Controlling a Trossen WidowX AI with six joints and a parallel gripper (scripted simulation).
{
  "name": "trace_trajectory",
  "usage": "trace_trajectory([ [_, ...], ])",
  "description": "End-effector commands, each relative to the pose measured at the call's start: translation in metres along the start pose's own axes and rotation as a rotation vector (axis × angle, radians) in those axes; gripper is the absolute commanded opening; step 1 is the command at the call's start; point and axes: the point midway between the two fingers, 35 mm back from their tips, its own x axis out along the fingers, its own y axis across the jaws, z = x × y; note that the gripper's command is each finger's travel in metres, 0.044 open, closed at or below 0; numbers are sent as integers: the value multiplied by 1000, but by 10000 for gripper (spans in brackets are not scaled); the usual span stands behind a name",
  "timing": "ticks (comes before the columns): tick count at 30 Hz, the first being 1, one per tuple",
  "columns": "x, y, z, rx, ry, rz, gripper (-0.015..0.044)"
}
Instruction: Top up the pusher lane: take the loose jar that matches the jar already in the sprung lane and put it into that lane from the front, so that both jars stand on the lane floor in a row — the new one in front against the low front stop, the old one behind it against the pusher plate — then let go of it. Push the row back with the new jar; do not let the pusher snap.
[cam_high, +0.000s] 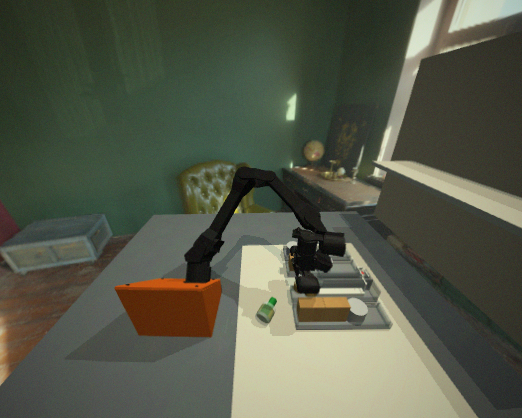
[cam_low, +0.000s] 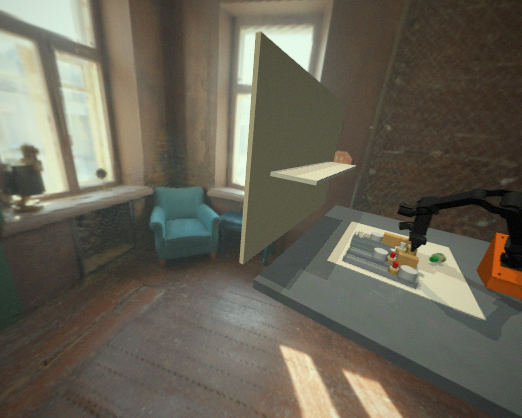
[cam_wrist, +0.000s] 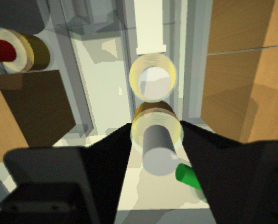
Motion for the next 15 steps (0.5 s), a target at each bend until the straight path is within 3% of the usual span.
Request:
trace_trajectory([
  [1,-1,1,5,-9,-17,4,0],
  [15,0,1,7,-10,-17,4,0],
])
